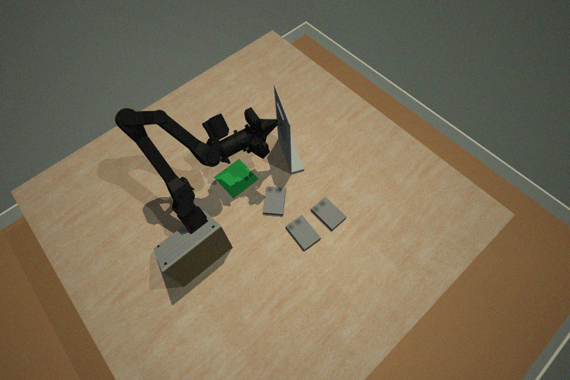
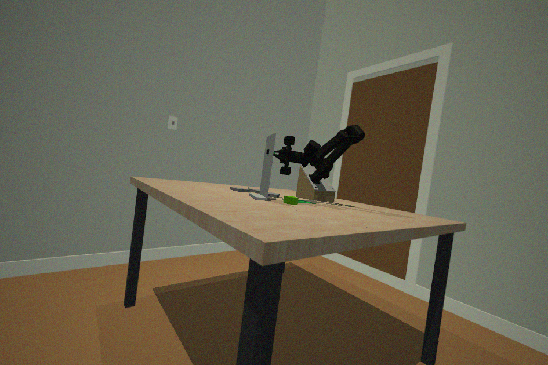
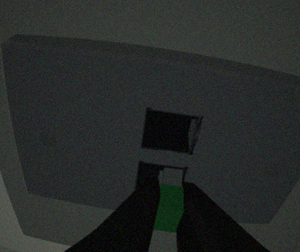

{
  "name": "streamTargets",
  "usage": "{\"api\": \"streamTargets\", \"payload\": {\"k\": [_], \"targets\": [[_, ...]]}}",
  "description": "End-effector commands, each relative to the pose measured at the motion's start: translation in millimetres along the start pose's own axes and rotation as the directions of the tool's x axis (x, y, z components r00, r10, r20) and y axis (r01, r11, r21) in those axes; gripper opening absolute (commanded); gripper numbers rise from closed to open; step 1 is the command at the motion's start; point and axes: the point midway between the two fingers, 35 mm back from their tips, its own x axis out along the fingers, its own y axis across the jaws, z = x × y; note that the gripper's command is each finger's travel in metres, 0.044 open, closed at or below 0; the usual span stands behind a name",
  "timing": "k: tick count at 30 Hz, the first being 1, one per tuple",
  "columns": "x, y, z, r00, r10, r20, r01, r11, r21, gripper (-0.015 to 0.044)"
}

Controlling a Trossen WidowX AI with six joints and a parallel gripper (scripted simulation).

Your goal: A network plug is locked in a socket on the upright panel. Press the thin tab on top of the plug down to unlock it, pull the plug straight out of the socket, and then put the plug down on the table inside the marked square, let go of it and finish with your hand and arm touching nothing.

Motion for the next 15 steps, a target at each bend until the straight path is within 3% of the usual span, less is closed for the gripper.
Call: {"api": "streamTargets", "payload": {"k": [1, 15], "targets": [[-0.1, -0.1, -0.4, 1.0, -0.001, -0.002, 0.001, 1.0, -0.007, 0.0], [-6.1, -0.2, -2.0, 1.0, -0.001, -0.001, 0.001, 1.0, -0.007, 0.0]]}}
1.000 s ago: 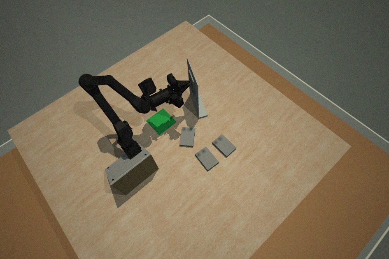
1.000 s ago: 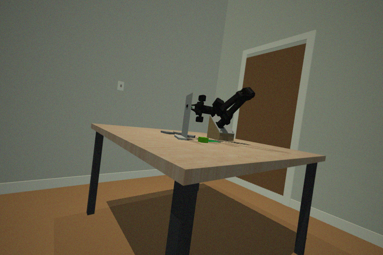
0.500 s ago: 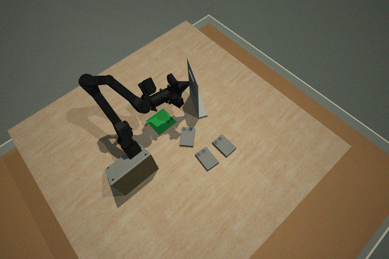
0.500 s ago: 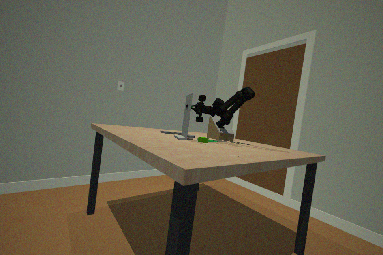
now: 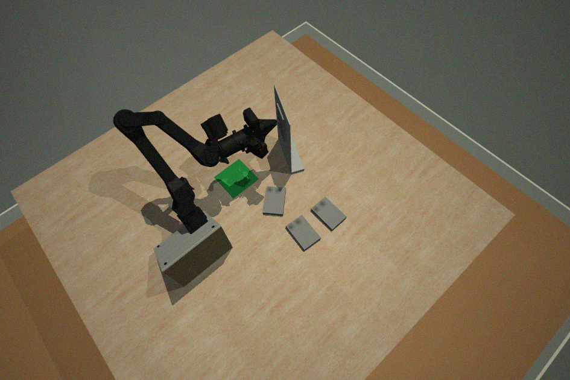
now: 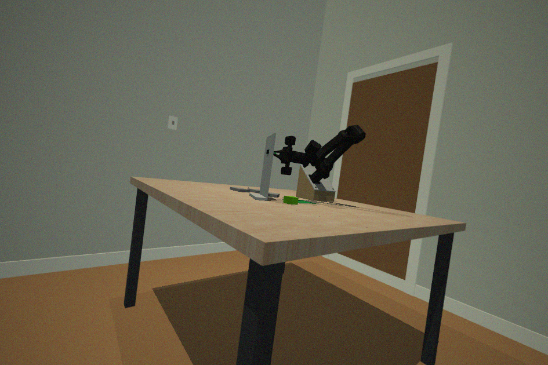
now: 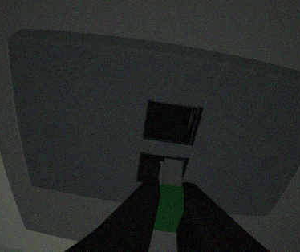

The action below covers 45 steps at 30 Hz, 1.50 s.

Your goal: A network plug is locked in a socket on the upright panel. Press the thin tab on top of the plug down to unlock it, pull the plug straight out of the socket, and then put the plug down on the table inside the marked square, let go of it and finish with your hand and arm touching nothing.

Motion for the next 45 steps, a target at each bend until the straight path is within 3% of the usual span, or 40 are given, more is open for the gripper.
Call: {"api": "streamTargets", "payload": {"k": [1, 45], "targets": [[-2.5, -0.1, -0.6, 1.0, -0.001, 0.0, 0.001, 1.0, -0.006, 0.0], [-20.2, -0.2, -5.9, 1.0, -0.001, 0.001, 0.001, 1.0, -0.006, 0.0]]}}
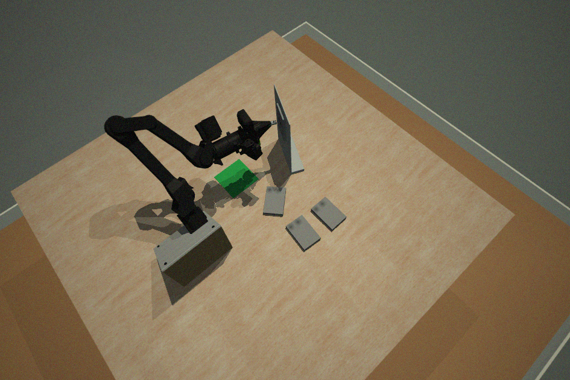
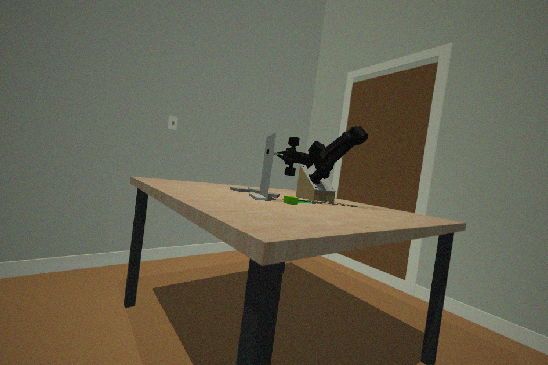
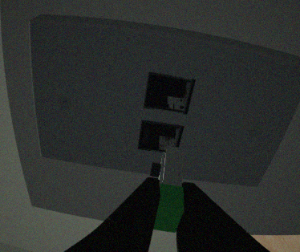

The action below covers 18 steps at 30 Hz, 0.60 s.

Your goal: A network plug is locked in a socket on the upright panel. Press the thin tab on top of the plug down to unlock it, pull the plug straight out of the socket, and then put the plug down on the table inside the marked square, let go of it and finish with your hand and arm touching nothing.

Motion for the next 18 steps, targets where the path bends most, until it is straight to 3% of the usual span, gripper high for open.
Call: {"api": "streamTargets", "payload": {"k": [1, 18], "targets": [[-2.1, 0.9, -0.6, 1.0, 0.004, 0.001, -0.004, 1.0, -0.002, 0.0], [-8.4, 0.9, -2.4, 1.0, 0.004, 0.001, -0.004, 1.0, -0.001, 0.0]]}}
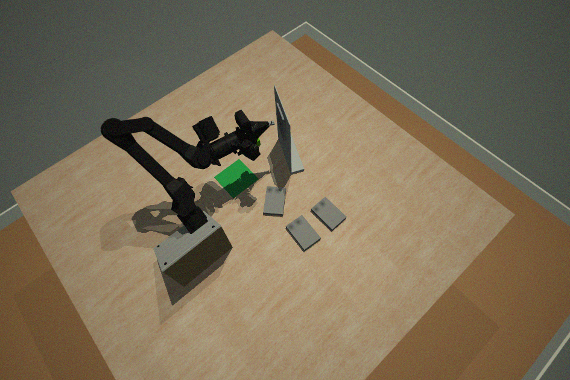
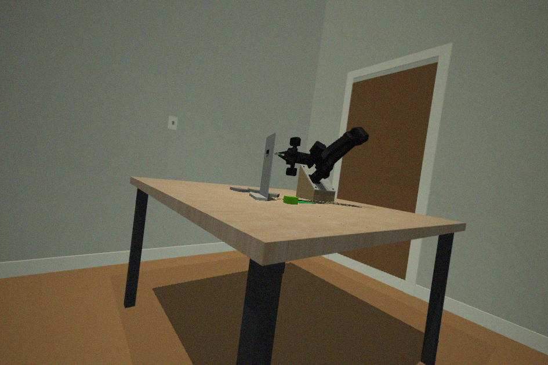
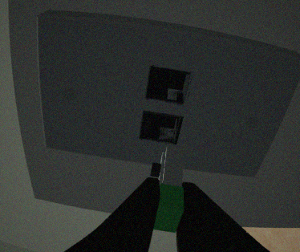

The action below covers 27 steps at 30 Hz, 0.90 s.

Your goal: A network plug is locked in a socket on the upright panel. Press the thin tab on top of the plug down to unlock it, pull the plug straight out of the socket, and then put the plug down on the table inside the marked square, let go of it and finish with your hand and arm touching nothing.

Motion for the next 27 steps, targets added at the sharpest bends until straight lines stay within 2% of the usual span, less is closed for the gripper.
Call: {"api": "streamTargets", "payload": {"k": [1, 27], "targets": [[-2.0, 1.0, -0.6, 1.0, 0.004, 0.001, -0.004, 1.0, 0.0, 0.0], [-11.2, 0.9, -3.3, 1.0, 0.004, 0.001, -0.004, 1.0, 0.0, 0.0]]}}
